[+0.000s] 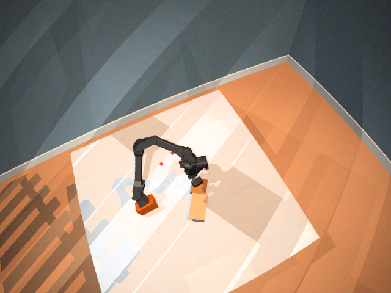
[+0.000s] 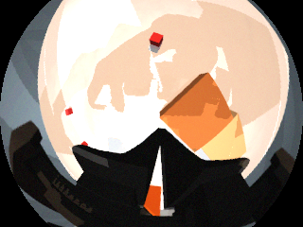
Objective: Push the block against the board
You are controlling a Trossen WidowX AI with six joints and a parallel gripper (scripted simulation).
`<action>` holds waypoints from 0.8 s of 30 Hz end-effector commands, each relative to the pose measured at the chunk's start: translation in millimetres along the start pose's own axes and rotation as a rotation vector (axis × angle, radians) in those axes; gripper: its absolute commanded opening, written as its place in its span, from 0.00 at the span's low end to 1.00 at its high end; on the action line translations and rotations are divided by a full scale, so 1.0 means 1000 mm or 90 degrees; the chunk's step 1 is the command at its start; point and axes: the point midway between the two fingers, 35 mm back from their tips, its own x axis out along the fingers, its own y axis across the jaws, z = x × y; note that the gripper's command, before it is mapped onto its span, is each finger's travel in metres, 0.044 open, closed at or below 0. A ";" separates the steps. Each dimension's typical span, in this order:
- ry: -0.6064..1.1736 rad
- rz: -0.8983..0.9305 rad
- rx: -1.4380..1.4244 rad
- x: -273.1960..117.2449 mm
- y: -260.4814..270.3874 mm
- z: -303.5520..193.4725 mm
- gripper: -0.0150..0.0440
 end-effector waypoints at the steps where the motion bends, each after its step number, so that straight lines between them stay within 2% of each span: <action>1: -0.001 -0.003 0.080 -0.001 -0.004 -0.009 0.25; 17: 0.002 -0.003 0.426 0.001 -0.017 -0.047 0.25; 22: 0.003 -0.003 0.440 0.001 -0.017 -0.049 0.25; 24: 0.003 -0.003 0.439 0.013 -0.017 -0.048 0.25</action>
